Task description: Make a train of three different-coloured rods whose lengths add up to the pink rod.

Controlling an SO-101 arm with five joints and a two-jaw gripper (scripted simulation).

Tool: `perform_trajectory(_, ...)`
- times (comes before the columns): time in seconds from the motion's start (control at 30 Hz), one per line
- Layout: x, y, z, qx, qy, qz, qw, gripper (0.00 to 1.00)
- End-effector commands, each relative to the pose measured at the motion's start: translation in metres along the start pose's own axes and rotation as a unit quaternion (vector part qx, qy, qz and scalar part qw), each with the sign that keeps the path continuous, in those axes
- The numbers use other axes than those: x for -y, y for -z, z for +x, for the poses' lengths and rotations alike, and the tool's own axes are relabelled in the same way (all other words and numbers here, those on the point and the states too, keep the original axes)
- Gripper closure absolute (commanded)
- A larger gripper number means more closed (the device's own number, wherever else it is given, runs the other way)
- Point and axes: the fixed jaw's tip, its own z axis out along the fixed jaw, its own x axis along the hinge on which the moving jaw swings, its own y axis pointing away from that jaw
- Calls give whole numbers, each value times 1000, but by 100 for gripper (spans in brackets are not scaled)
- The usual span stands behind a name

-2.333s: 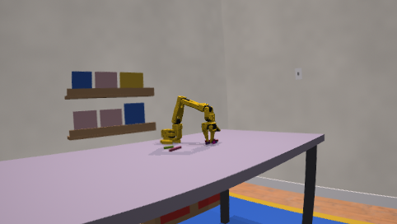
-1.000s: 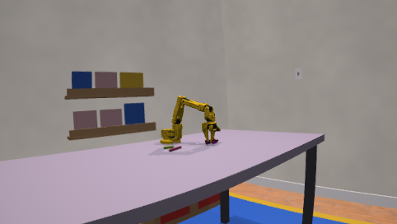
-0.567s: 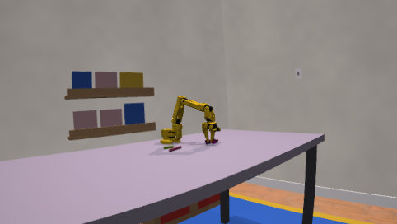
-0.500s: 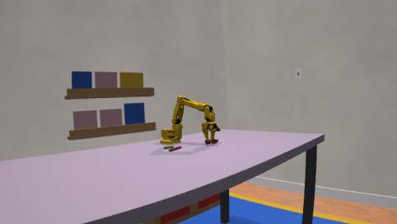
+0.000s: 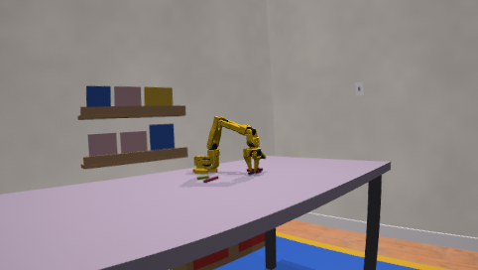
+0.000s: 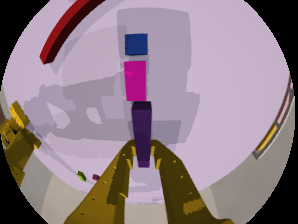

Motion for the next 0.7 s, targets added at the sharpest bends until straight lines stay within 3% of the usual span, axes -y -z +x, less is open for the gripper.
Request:
perform_trajectory(0.0,17,20,-1,4,0,64,998,100)
perform_trajectory(0.67,15,16,0,4,1,56,998,100)
